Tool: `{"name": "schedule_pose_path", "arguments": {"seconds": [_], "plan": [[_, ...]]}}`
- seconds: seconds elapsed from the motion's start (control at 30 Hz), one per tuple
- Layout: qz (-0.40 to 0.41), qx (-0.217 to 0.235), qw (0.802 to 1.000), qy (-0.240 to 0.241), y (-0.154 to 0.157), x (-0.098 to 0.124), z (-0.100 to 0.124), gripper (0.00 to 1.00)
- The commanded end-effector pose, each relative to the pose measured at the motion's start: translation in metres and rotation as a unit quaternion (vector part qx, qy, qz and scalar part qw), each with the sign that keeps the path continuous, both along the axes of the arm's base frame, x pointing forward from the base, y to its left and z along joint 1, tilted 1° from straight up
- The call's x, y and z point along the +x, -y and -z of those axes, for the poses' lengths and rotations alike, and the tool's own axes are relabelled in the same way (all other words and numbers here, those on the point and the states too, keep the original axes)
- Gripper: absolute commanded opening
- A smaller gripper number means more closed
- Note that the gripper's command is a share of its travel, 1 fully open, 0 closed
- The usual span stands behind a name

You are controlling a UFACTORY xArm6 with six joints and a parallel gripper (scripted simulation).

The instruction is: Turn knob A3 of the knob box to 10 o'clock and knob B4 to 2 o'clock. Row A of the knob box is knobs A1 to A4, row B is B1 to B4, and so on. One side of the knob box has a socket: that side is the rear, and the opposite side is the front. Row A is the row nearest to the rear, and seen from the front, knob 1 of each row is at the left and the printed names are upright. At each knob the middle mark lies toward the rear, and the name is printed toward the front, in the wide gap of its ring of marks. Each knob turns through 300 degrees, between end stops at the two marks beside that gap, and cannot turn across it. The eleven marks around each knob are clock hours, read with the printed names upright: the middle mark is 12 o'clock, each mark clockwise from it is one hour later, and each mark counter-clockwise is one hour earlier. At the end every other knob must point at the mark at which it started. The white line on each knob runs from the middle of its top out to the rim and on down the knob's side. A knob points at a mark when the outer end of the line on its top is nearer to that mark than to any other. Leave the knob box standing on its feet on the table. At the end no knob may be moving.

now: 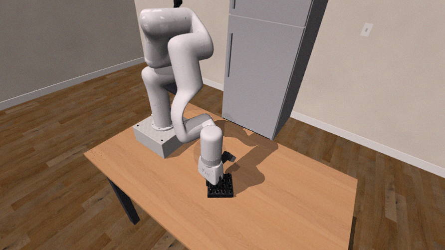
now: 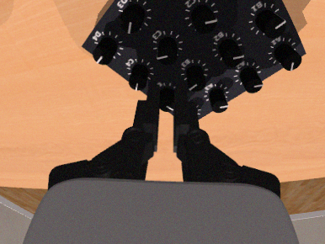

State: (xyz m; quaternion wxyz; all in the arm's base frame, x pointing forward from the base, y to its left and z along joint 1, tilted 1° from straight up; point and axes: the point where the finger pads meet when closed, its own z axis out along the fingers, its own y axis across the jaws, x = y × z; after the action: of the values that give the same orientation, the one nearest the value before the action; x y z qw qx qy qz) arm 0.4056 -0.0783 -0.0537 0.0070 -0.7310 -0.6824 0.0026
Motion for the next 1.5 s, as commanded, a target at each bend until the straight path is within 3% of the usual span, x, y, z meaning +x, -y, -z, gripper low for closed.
{"name": "schedule_pose_path", "arguments": {"seconds": [0.0, 0.43, 0.83, 1.47], "plan": [[0.051, -0.007, 0.999, 0.0, 0.0002, 0.0015, -0.0011, 0.08], [0.189, -0.009, 0.982, 0.0, 0.0002, 0.0015, -0.0011, 0.08], [0.304, -0.01, 0.952, 0.0, 0.0002, 0.0015, -0.0011, 0.08], [0.385, -0.011, 0.923, 0.0, 0.0002, 0.0015, -0.0011, 0.08]]}}
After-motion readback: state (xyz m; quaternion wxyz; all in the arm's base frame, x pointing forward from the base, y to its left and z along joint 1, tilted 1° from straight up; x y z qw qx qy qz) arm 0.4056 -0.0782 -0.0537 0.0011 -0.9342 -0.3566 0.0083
